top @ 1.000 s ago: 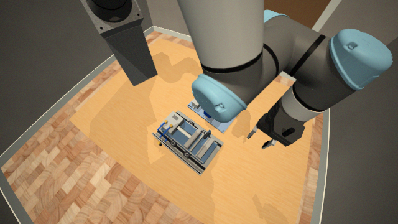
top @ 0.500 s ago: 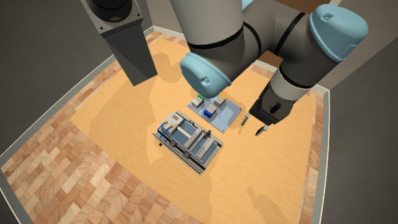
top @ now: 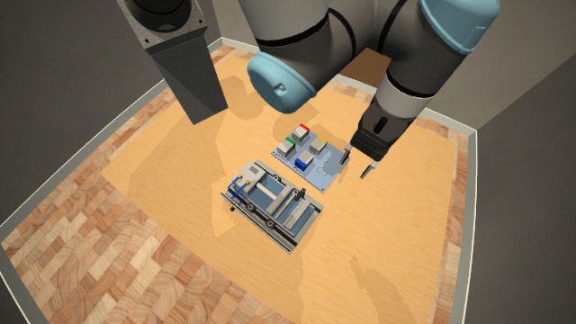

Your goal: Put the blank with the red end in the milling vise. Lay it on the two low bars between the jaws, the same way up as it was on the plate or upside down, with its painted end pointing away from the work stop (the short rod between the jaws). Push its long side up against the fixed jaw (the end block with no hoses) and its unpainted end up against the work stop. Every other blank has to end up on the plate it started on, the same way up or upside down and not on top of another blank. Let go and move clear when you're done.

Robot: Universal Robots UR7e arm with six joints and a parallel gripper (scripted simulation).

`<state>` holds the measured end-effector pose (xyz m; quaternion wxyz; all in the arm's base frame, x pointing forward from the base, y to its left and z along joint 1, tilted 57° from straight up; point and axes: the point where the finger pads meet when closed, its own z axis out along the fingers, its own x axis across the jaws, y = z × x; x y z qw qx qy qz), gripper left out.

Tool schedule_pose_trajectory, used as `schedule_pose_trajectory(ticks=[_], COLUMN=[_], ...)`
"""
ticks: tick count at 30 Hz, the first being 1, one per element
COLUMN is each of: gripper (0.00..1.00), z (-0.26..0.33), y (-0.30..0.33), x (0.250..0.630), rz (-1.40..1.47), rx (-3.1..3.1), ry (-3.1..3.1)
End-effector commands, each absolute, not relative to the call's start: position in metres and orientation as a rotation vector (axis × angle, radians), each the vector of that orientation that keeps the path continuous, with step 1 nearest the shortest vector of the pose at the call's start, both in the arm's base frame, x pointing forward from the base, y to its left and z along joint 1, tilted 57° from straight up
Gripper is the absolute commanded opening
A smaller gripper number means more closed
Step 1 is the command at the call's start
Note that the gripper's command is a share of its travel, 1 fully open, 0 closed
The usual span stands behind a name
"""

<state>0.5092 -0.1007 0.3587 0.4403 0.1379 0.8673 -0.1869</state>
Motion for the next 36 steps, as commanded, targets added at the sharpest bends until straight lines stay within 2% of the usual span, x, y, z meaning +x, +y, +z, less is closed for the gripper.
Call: schedule_pose_trajectory(ticks=[1,6,11,23,28,36], gripper=[1.00,1.00,1.00,1.00,1.00,1.00], z=[0.355,0.355,0.323,0.323,0.290,0.290], y=[-0.097,-0.097,-0.071,-0.071,-0.045,-0.045], x=[0.505,0.505,0.480,0.480,0.455,0.455], rz=[-0.465,-0.465,-0.465,-0.465,-0.465,-0.465], rx=[0.342,0.342,0.342,0.342,0.342,0.342], ry=[2.151,2.151,2.151,2.151,2.151,2.151])
